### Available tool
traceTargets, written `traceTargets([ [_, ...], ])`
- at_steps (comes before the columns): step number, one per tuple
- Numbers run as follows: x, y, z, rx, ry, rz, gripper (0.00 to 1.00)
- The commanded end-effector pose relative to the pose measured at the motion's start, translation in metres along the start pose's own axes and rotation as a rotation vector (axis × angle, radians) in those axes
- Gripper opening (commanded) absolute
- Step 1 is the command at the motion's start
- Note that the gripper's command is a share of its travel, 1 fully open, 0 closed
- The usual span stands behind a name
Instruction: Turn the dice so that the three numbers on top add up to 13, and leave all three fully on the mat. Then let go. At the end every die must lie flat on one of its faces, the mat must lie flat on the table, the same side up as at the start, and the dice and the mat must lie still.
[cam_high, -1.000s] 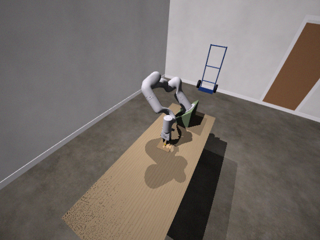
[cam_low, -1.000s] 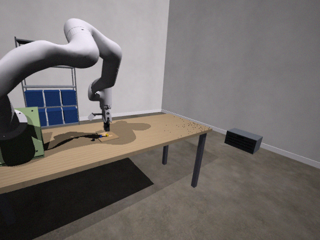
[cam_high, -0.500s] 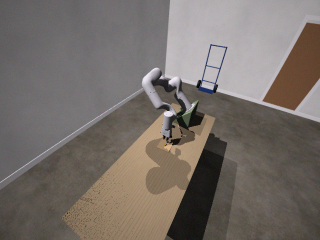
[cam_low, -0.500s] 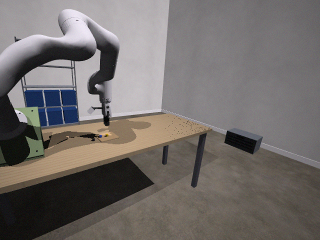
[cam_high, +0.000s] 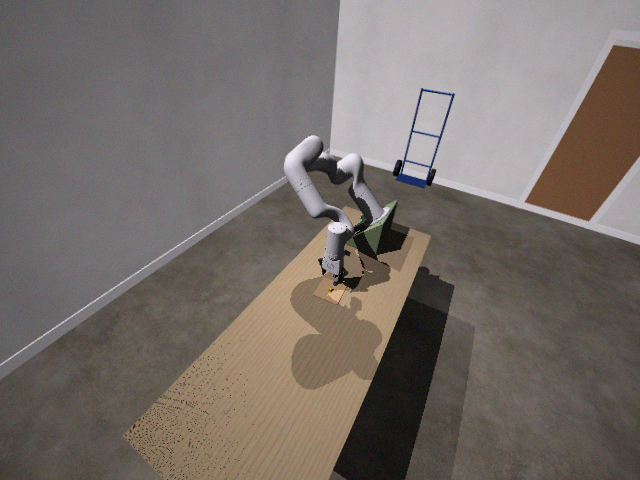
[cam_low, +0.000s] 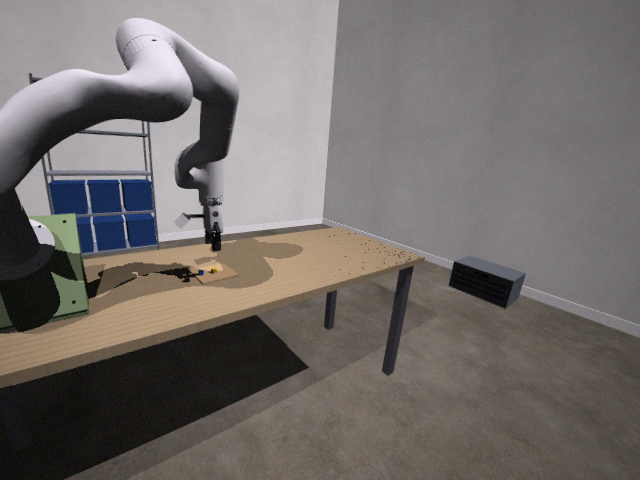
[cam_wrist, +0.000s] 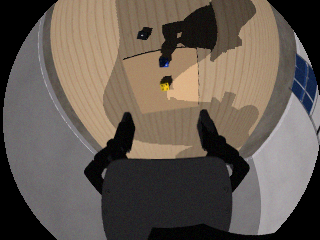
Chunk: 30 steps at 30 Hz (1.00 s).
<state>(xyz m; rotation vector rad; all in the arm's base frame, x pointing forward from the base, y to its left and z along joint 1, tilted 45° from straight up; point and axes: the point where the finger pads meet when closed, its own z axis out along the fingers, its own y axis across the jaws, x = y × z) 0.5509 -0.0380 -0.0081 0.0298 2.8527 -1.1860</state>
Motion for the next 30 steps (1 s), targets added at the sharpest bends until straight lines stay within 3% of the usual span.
traceTargets([
  [1,-0.001,0.000,-0.001,0.000,-0.001,0.001,1.00],
  [15,0.001,-0.001,0.000,0.000,-0.002,-0.062,1.00],
  [30,0.019,-0.008,0.005,0.004,-0.002,-0.589,1.00],
])
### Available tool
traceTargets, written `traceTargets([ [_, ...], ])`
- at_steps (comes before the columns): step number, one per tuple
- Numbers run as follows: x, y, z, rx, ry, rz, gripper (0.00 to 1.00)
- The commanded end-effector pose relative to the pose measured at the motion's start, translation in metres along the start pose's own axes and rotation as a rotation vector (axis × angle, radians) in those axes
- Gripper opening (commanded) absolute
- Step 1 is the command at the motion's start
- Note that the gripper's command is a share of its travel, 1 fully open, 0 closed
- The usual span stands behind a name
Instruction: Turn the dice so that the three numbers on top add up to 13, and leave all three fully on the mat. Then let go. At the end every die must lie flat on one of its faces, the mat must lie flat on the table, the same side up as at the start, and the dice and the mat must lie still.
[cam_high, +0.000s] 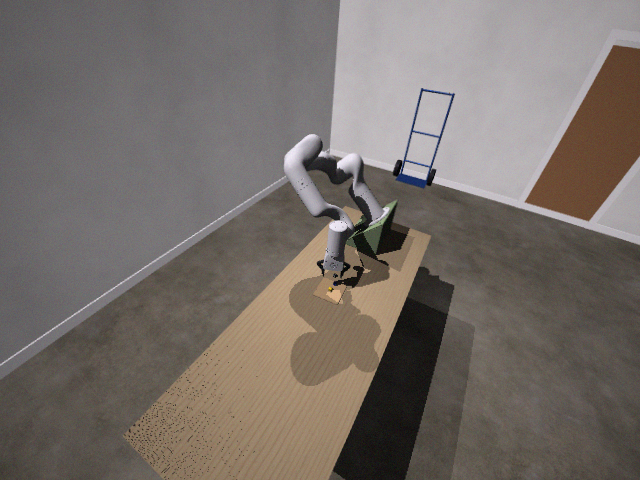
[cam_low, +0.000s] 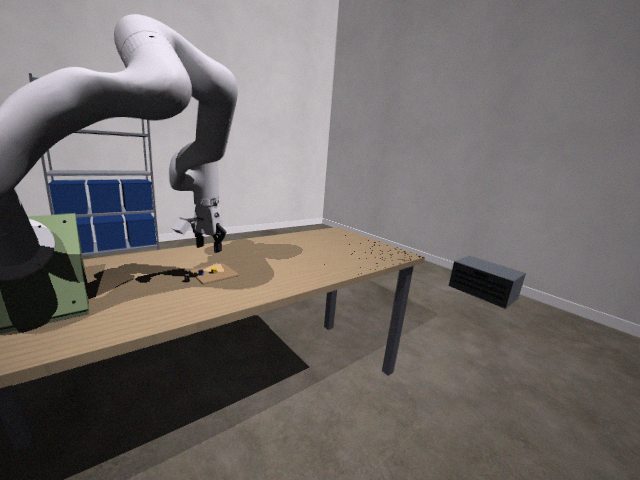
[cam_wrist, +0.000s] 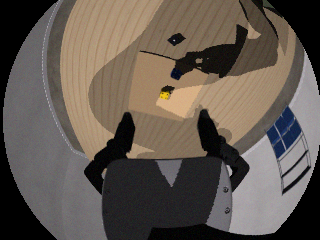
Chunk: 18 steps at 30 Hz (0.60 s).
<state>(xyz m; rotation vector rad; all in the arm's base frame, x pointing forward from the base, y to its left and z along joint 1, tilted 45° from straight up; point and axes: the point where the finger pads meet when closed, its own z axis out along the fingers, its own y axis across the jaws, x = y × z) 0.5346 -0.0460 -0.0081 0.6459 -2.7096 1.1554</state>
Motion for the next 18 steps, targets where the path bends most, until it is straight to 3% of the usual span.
traceTargets([
  [1,0.005,0.000,0.001,-0.005,0.005,-0.173,1.00],
  [18,0.028,0.003,0.006,-0.005,0.004,-0.808,1.00],
])
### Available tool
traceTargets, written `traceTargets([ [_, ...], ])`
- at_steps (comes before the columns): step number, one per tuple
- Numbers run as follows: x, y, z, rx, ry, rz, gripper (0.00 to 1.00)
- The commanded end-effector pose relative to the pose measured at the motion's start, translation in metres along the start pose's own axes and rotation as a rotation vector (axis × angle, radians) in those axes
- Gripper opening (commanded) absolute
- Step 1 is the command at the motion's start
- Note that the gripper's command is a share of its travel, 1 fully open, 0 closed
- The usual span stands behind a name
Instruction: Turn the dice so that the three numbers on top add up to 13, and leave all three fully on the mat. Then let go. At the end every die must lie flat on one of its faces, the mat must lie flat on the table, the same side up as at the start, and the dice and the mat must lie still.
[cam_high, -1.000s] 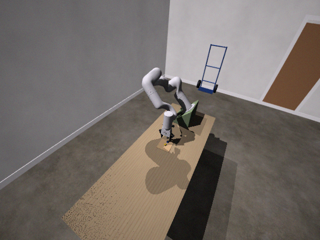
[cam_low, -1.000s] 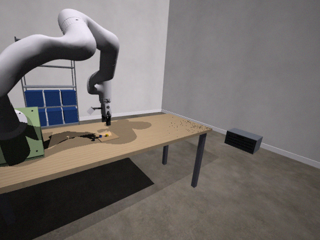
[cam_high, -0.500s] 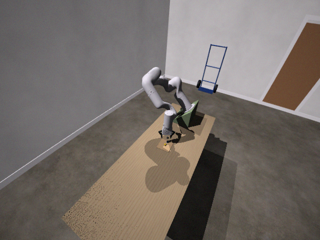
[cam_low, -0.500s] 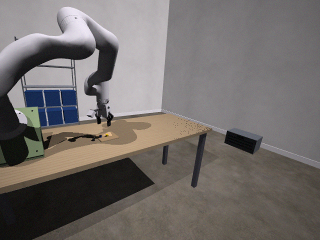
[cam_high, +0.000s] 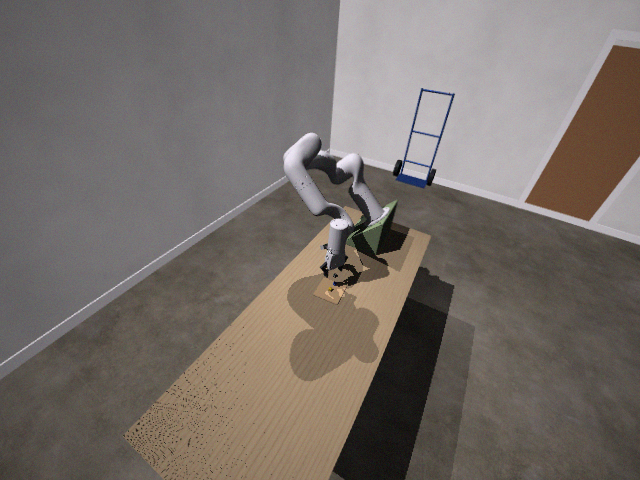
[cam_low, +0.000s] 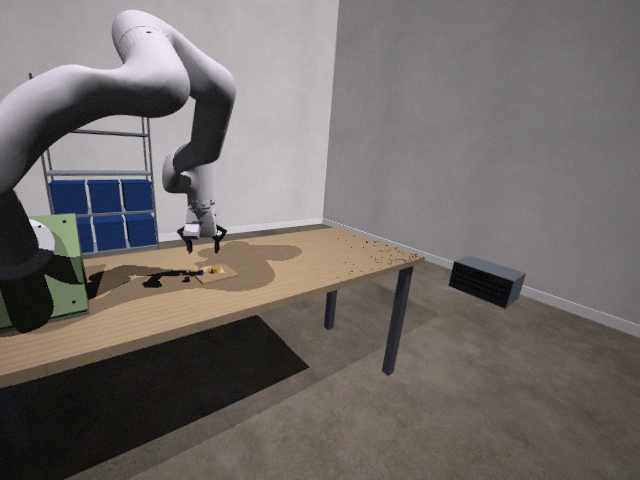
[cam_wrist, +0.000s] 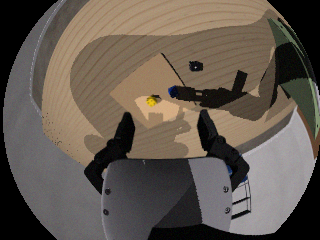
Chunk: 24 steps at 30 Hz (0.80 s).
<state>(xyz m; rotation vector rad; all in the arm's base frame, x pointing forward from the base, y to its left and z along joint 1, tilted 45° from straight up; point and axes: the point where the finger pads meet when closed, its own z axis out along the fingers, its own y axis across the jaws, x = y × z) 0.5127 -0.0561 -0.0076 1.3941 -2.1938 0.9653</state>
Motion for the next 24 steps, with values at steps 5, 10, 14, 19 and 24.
traceTargets([
  [5,0.007,0.008,0.002,-0.009,0.001,-0.304,1.00],
  [10,0.013,0.014,0.004,-0.009,0.000,-0.541,1.00],
  [14,0.016,0.016,0.004,-0.009,-0.001,-0.625,1.00],
  [19,0.021,0.022,0.006,-0.009,-0.002,-0.840,1.00],
  [24,0.027,0.029,0.007,-0.009,-0.005,-1.062,1.00],
])
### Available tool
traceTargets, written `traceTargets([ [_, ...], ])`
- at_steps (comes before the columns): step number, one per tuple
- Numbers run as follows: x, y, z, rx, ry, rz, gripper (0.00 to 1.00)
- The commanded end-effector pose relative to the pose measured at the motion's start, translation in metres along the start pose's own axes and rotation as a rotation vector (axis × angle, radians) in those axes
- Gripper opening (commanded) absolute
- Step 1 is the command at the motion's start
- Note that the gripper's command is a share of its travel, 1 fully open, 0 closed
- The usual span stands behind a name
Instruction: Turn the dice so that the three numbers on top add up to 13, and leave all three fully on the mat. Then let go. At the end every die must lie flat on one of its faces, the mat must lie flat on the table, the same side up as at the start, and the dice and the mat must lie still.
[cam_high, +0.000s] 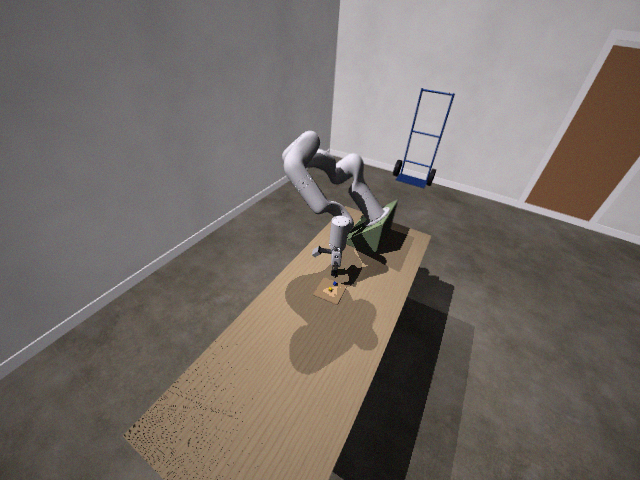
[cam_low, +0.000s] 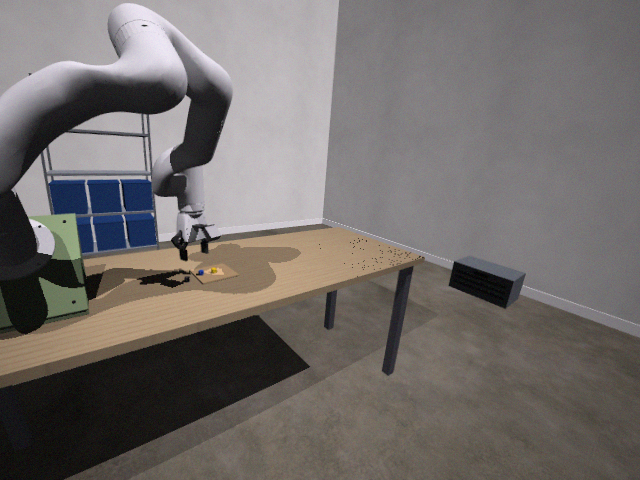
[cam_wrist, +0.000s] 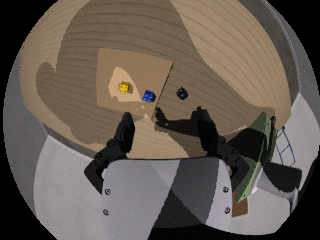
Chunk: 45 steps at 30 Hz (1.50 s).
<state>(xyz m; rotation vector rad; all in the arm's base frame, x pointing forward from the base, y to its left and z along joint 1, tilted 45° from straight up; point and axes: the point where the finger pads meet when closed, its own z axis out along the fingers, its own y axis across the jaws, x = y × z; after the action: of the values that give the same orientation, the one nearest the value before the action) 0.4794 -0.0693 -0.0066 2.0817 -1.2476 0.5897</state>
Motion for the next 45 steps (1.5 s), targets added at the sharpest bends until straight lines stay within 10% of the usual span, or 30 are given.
traceTargets([
  [1,-0.001,0.005,0.000,-0.007,-0.007,-0.146,1.00],
  [27,-0.006,0.027,0.004,-0.003,-0.013,-0.737,1.00],
  [28,-0.006,0.027,0.004,-0.003,-0.013,-0.737,0.31],
  [45,-0.006,0.027,0.004,-0.003,-0.013,-0.737,0.31],
])
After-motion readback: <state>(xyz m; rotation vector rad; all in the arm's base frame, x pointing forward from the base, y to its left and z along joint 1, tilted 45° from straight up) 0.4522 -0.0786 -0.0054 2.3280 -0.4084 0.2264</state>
